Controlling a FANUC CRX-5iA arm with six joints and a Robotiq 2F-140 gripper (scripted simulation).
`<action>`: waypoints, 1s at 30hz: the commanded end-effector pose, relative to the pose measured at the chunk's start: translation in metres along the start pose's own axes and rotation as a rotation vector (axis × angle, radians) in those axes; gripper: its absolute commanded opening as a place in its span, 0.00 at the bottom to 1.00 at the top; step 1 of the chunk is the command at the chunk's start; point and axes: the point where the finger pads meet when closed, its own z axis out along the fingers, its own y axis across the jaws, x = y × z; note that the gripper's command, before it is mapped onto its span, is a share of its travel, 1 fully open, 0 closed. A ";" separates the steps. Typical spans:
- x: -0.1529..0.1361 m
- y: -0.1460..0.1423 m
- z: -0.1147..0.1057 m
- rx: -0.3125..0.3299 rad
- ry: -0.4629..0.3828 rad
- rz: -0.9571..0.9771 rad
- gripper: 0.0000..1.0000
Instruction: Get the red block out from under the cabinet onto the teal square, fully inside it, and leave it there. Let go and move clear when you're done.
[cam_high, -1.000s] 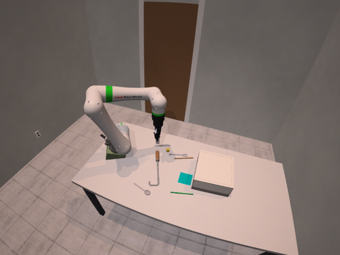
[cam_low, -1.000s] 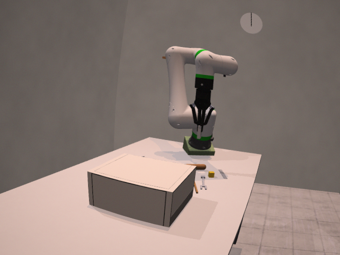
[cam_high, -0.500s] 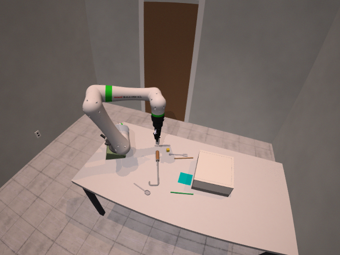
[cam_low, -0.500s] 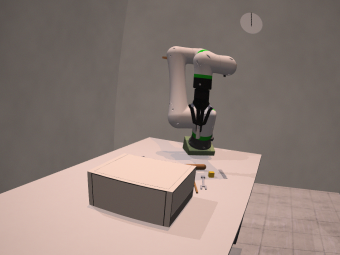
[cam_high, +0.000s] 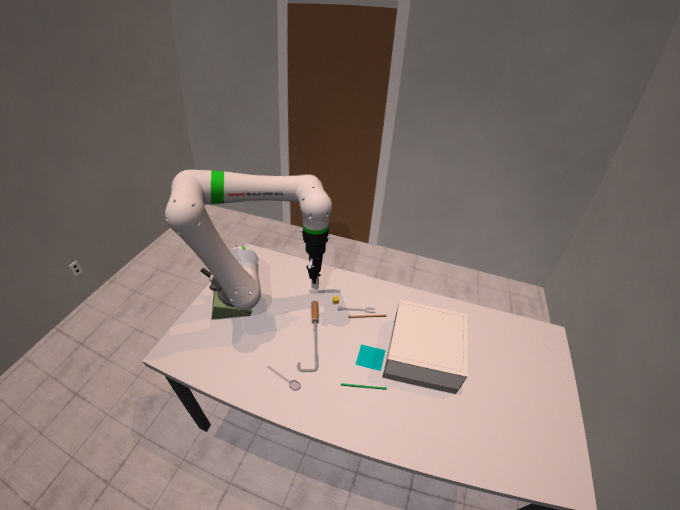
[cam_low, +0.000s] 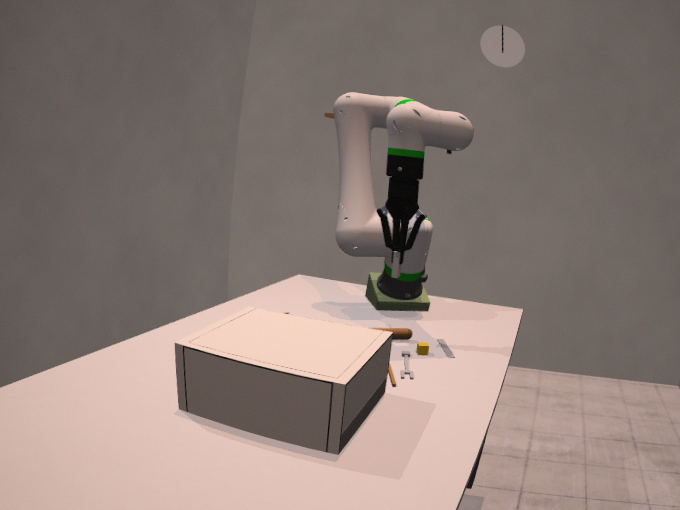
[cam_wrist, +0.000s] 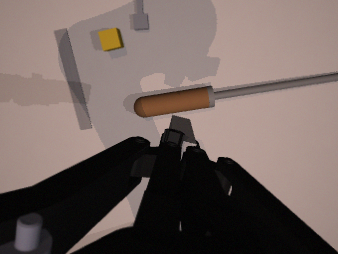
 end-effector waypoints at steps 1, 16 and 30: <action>0.000 0.000 0.000 0.000 0.000 0.000 0.00; 0.001 0.001 0.000 0.000 0.000 0.245 0.00; 0.002 0.003 0.000 0.015 -0.013 0.975 0.00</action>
